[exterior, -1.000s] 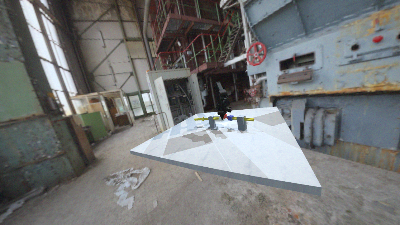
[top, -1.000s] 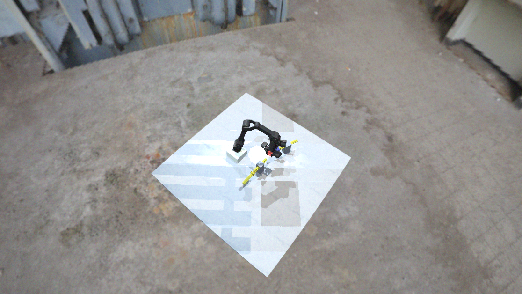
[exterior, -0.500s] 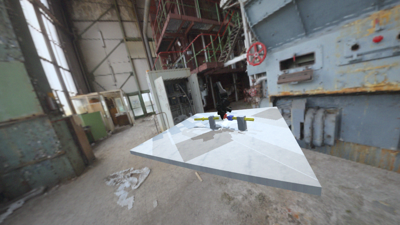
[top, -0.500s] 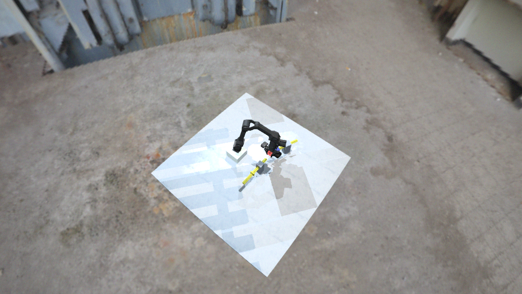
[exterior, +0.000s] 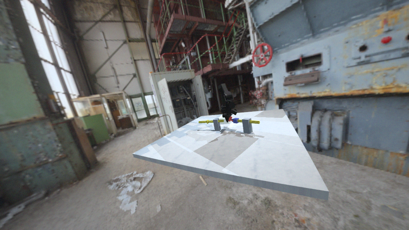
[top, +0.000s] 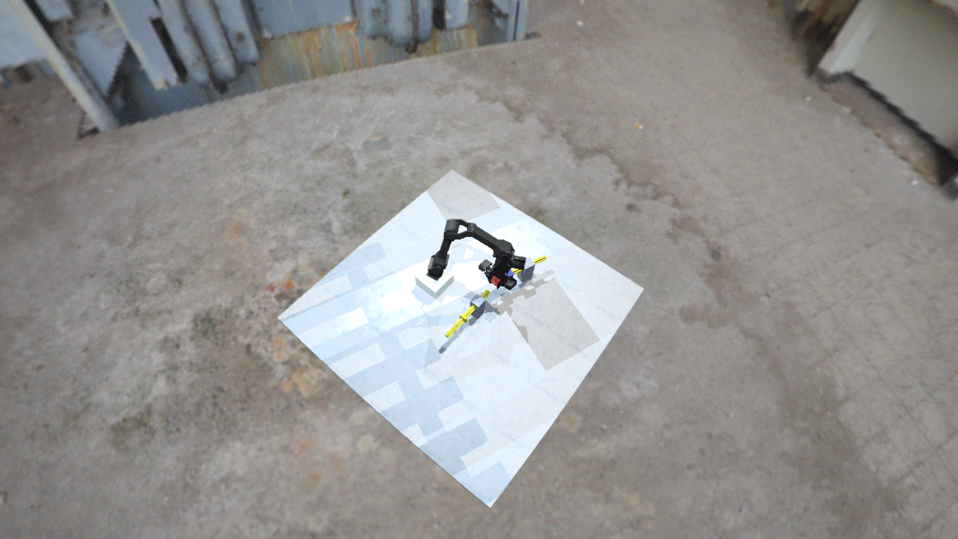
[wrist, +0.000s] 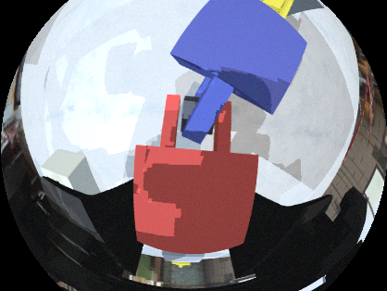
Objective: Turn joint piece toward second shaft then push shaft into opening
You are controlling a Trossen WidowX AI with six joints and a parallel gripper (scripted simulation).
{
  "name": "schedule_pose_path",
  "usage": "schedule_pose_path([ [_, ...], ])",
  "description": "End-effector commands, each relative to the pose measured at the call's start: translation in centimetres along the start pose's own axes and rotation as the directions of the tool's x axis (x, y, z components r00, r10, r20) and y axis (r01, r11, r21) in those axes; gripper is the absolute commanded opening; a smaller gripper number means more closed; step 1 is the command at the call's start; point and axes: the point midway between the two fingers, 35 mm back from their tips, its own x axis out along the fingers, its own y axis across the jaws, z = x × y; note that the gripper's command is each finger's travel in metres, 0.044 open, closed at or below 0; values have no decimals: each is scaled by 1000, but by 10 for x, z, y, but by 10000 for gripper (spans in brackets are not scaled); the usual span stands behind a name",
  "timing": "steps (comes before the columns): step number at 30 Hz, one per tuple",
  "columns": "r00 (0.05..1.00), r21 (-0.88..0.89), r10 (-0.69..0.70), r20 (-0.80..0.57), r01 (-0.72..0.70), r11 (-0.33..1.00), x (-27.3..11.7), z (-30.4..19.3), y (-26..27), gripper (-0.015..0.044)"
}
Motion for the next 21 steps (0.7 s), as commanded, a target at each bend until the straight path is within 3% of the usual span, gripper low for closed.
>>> schedule_pose_path([
  [1, 1000, -5, 0, 2, 0, 1000, 1, 1, 0, 182],
  [13, 1000, -5, 0, 2, 0, 1000, 1, 1, 0, 182],
  [15, 1000, 0, 0, 0, 0, 1000, 0, 0, 0, 147],
  [20, 1000, 0, 0, 0, 0, 1000, 0, 0, 0, 147],
  [21, 1000, 0, 0, 0, 0, 1000, 0, 0, 0, 121],
])
